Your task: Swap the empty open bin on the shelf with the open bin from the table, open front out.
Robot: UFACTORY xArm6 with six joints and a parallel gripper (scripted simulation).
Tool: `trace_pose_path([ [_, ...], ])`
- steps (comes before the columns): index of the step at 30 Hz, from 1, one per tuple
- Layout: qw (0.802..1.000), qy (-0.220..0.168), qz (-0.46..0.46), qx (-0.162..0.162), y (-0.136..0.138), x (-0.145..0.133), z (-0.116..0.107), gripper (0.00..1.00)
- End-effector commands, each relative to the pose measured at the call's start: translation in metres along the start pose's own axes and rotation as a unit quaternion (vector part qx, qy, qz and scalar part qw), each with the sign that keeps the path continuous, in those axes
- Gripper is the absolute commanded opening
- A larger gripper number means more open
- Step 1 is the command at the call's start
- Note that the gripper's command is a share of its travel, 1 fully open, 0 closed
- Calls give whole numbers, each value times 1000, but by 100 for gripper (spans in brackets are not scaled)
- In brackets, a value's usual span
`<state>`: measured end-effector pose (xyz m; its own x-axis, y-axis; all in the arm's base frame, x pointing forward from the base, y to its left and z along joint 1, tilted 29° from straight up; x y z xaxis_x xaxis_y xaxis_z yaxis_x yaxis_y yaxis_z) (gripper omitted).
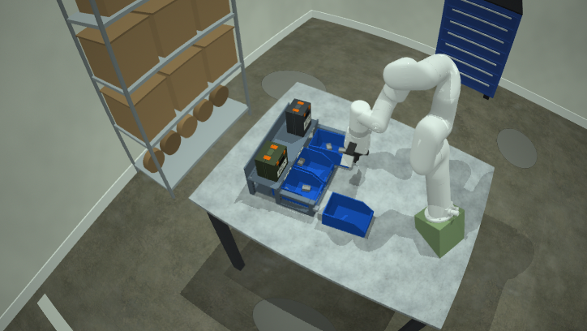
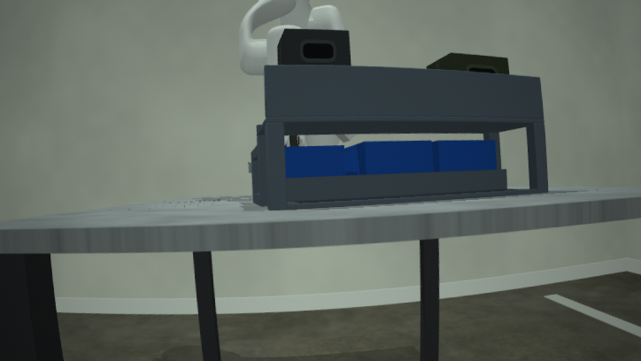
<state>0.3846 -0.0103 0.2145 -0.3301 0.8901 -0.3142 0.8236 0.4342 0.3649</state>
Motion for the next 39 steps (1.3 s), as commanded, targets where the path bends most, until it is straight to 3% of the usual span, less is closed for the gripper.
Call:
trace_pose_path([
  [1,1000,-1,0,-2,2,-1,-1,0],
  [39,1000,-1,0,-2,40,-4,-1,0],
])
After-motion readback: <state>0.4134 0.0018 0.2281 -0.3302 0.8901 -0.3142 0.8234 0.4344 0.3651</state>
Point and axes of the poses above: the point where the finger pads meet when closed, its own z axis out along the fingers, its own y axis across the jaws, x = y × z, the point moved 6 cm from there along -z, back along the fingers, and after that the axes turned 5 degrees about -z, right-handed, at the moved point
